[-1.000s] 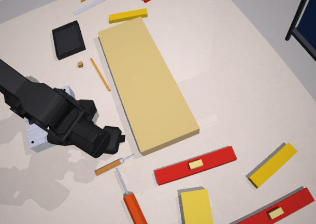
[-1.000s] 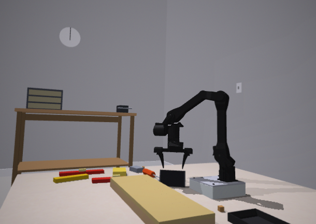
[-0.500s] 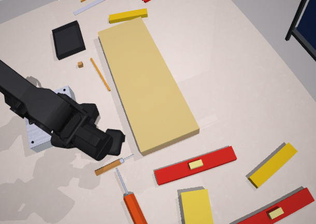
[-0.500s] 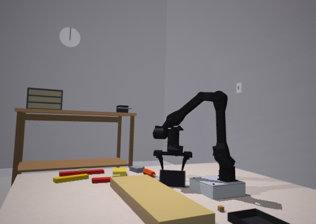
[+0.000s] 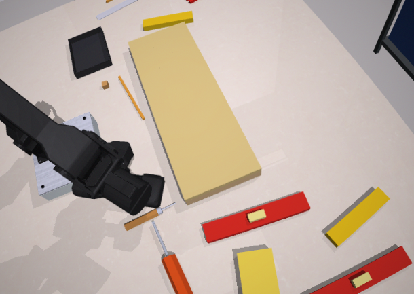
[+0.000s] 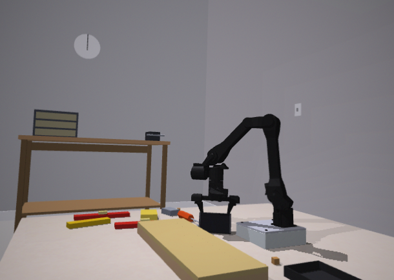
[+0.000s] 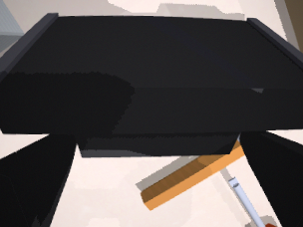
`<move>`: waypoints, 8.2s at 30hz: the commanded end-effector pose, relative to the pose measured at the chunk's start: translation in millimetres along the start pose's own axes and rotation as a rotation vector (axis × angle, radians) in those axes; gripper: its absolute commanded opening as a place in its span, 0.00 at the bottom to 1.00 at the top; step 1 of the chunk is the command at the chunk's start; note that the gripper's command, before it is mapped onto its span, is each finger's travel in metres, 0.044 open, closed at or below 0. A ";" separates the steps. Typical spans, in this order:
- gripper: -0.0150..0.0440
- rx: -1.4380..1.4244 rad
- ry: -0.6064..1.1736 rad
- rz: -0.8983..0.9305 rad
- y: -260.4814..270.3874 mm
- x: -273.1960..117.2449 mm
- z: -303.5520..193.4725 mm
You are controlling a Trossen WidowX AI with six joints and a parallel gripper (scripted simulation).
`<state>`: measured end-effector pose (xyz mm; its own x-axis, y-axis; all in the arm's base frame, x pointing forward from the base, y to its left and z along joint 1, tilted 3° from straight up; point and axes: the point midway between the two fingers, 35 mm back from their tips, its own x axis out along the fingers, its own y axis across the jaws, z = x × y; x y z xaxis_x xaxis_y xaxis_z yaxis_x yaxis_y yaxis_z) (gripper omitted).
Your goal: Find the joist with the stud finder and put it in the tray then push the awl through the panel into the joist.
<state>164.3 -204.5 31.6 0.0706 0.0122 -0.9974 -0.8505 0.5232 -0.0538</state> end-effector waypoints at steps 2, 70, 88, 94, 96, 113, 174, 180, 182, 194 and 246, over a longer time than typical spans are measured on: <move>1.00 -0.006 -0.006 0.006 1.7 8.5 0.3; 0.25 -0.006 0.100 0.014 1.9 -46.7 8.9; 0.25 -0.006 0.209 0.020 2.3 -44.3 11.8; 0.25 -0.006 0.251 0.020 2.3 -43.8 13.0; 0.25 -0.006 0.266 0.020 2.3 -43.7 13.4; 0.25 -0.004 0.368 0.022 2.6 -42.0 16.0; 0.25 0.001 0.811 0.018 3.2 -34.9 26.2; 0.25 -0.001 0.850 0.013 3.0 -34.5 27.2; 0.25 0.000 0.858 0.014 3.1 -34.2 27.3; 0.25 0.004 0.940 0.019 3.9 -32.0 28.3; 0.25 -0.001 1.201 0.013 4.0 -33.2 38.9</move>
<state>175.3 -172.8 61.0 -0.4724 -0.7760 -0.4179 -0.8446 0.5341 -0.0368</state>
